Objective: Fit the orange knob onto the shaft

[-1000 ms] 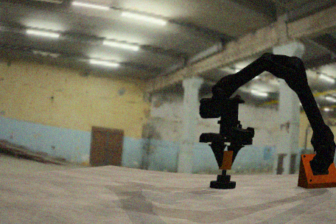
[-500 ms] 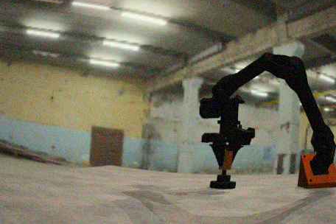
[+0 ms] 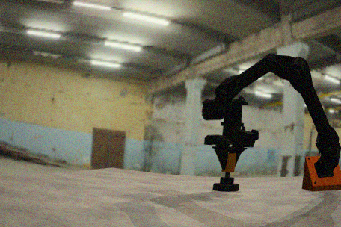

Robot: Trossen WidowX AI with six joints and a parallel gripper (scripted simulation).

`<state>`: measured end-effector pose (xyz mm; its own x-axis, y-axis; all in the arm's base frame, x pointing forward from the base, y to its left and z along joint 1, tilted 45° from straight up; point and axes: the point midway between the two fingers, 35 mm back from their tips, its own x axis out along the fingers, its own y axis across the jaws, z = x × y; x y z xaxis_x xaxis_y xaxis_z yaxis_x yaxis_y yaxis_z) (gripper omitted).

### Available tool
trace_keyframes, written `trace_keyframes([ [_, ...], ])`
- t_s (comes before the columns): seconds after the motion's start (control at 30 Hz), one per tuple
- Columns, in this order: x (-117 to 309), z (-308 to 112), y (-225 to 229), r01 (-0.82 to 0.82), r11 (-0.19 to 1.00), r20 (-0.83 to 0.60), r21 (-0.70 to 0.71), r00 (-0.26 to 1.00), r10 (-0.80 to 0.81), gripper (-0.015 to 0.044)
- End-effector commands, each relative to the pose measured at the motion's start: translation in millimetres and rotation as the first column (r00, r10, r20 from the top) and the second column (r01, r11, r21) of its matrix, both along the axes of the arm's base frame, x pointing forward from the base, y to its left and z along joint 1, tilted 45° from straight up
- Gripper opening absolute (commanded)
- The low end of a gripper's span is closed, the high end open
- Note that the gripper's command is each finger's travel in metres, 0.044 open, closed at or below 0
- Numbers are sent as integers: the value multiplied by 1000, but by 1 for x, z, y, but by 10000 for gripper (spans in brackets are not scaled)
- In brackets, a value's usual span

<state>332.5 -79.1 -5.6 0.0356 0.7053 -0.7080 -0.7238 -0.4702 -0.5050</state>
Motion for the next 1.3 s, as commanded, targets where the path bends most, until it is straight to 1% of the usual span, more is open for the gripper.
trace_keyframes([
  [0.0, 1, 2, -3, 0, 1000, 5, 0, 1000, 0, 0],
  [0.13, 0, 3, -3, 38, 999, -33, 2, 999, -38, 0],
  [0.27, 0, 2, -4, 171, 985, -166, -5, 971, -170, 0],
  [0.37, 0, 2, -4, 312, 949, -307, -33, 901, -307, 0],
  [0.47, -1, 1, -4, 441, 894, -436, -82, 790, -430, 0],
  [0.57, -1, 0, -5, 552, 821, -547, -148, 646, -533, 0],
  [0.67, -2, -1, -5, 640, 733, -634, -231, 473, -612, 0],
  [0.77, -3, -1, -5, 700, 636, -695, -325, 279, -662, 0],
  [0.87, -3, -2, -6, 732, 532, -727, -426, 74, -683, 0],
  [0.97, -2, -2, -6, 732, 427, -728, -531, -135, -672, 0],
  [1.07, -2, -1, -7, 702, 325, -698, -634, -338, -631, 0],
  [1.27, -1, -1, -8, 556, 148, -553, -818, -690, -467, 0],
])
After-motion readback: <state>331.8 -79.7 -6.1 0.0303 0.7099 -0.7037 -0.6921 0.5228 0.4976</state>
